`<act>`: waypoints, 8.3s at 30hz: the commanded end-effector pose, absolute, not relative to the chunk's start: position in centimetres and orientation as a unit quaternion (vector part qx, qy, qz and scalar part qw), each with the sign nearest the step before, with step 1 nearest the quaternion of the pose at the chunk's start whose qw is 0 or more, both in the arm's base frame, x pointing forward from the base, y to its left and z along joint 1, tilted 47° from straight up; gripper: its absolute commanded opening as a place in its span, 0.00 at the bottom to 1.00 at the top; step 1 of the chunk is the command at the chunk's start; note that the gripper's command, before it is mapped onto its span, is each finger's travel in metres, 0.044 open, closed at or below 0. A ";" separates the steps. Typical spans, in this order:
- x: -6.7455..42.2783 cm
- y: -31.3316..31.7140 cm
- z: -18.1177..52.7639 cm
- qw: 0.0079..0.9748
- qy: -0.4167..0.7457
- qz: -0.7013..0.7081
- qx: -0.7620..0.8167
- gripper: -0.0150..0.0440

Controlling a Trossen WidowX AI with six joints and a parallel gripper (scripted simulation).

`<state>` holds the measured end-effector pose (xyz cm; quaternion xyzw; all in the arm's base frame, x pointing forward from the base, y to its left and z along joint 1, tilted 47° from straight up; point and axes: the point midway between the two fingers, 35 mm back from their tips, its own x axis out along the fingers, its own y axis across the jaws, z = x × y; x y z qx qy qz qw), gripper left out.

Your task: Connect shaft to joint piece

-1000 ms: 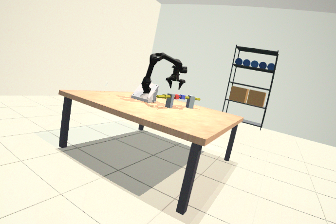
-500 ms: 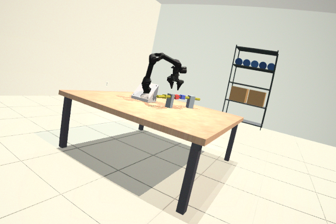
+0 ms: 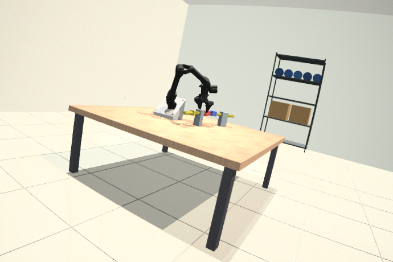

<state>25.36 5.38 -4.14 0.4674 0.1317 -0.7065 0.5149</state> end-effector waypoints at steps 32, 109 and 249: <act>26.3 3.9 -9.3 0.517 0.130 -0.707 0.464 1.00; 26.3 3.6 -9.7 0.517 0.130 -0.707 0.464 0.56; 28.5 5.5 -6.4 0.579 0.285 -0.682 0.345 1.00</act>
